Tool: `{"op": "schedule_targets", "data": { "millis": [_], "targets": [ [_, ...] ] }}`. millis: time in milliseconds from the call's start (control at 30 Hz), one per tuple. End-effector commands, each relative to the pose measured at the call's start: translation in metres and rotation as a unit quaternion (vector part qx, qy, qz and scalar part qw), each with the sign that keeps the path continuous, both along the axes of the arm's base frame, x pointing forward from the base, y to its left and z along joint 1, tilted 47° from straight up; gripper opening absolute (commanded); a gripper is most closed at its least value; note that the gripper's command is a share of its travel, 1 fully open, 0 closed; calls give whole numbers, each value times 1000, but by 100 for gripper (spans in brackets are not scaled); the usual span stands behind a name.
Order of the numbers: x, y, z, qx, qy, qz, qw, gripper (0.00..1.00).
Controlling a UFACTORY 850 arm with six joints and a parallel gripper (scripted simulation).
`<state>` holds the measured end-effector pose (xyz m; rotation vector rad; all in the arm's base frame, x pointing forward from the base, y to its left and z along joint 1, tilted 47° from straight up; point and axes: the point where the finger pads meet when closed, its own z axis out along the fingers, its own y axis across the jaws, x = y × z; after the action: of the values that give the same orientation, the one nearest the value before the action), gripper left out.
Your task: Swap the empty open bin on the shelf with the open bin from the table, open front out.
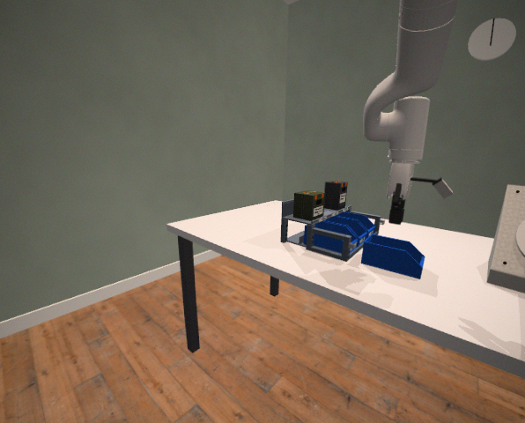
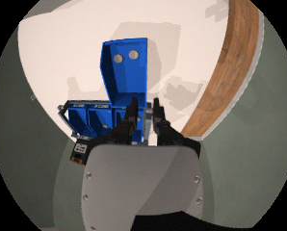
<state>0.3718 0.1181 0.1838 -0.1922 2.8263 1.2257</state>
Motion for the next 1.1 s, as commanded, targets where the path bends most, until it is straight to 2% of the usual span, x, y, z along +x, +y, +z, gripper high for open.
{"op": "schedule_targets", "data": {
  "millis": [0, 1067],
  "targets": [
    [1, 1, -1, 0, -1, 0, 1000, 26],
    [1, 37, -34, 0, 0, 0, 1000, 26]
  ]
}}
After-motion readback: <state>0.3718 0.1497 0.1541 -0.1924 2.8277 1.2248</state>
